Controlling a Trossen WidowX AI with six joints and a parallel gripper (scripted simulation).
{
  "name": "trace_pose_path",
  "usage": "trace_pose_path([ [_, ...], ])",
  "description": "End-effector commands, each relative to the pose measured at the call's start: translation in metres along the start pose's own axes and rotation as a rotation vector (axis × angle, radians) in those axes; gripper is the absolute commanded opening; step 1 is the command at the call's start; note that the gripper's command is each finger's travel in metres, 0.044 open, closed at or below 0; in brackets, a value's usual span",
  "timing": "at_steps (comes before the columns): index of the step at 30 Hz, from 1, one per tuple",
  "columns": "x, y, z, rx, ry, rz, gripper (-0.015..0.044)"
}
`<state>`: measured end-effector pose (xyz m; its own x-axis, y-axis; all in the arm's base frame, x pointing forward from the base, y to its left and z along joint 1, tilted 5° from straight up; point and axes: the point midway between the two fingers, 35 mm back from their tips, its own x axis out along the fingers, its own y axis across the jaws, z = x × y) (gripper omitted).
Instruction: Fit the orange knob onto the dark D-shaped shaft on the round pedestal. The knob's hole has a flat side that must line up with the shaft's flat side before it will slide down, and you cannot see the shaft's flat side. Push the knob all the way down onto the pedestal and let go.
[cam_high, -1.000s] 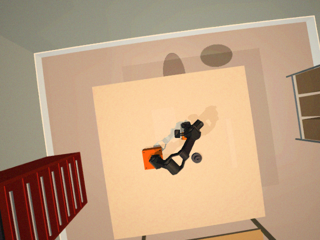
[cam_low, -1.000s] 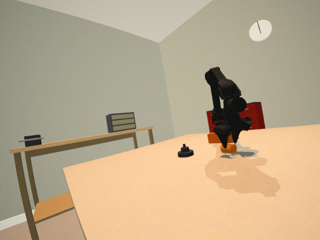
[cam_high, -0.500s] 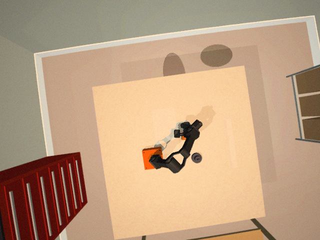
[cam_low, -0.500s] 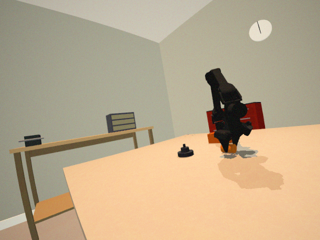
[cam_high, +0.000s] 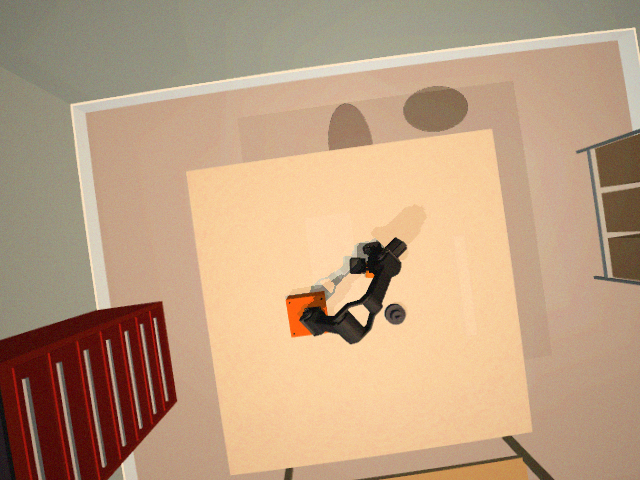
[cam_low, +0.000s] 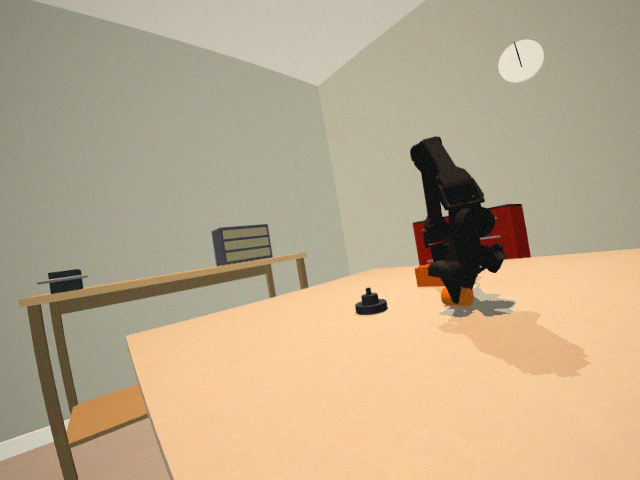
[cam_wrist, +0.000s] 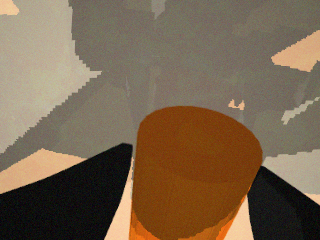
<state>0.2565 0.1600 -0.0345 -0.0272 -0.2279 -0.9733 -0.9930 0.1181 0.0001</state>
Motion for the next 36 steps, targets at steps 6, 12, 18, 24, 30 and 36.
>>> trace_pose_path([
  [6,0.001,0.001,-0.001,-0.002,0.005,0.0,0.0181],
  [12,0.0,0.0,-0.002,-0.001,-0.014,0.0,0.0181],
  [18,-0.004,0.0,-0.007,0.0,-0.12,0.001,0.0181],
  [24,-0.007,0.0,-0.013,0.0,-0.218,0.0,0.0181],
  [30,-0.009,0.0,-0.019,0.001,-0.311,0.0,0.0181],
  [36,-0.01,-0.001,-0.025,0.001,-0.401,0.0,0.0181],
])
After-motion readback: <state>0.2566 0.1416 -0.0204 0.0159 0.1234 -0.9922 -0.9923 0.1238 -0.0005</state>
